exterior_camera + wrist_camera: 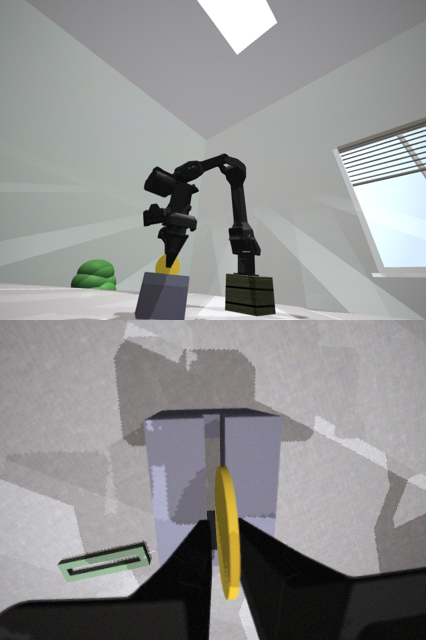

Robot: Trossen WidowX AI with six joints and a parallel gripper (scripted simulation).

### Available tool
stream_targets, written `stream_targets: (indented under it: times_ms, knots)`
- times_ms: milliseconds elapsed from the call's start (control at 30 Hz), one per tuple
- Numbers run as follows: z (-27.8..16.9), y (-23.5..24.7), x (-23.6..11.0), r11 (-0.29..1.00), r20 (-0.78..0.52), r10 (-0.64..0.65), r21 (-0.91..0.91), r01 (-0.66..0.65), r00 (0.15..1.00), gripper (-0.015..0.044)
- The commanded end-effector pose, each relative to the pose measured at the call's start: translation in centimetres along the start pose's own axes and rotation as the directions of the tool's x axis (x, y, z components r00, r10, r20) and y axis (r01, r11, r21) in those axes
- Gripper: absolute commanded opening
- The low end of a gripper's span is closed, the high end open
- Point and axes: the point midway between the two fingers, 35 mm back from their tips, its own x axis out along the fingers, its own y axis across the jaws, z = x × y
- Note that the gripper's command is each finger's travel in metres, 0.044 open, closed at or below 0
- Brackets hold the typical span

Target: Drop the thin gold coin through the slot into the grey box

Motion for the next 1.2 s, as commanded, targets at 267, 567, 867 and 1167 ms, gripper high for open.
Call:
stream_targets:
  times_ms: [267,567,867,1167]
  knots:
    - [0.0,0.0,0.0,1.0,0.001,-0.001,-0.001,0.001,1.0,0.0161]
    - [0.0,0.0,-1.8,1.0,0.0,-0.001,0.0,0.001,1.0,0.0344]
    - [-0.4,-0.2,-6.3,1.0,-0.004,-0.002,0.002,0.002,1.0,0.044]
    - [-0.4,-0.2,-6.3,1.0,-0.004,-0.002,0.002,0.002,1.0,0.044]
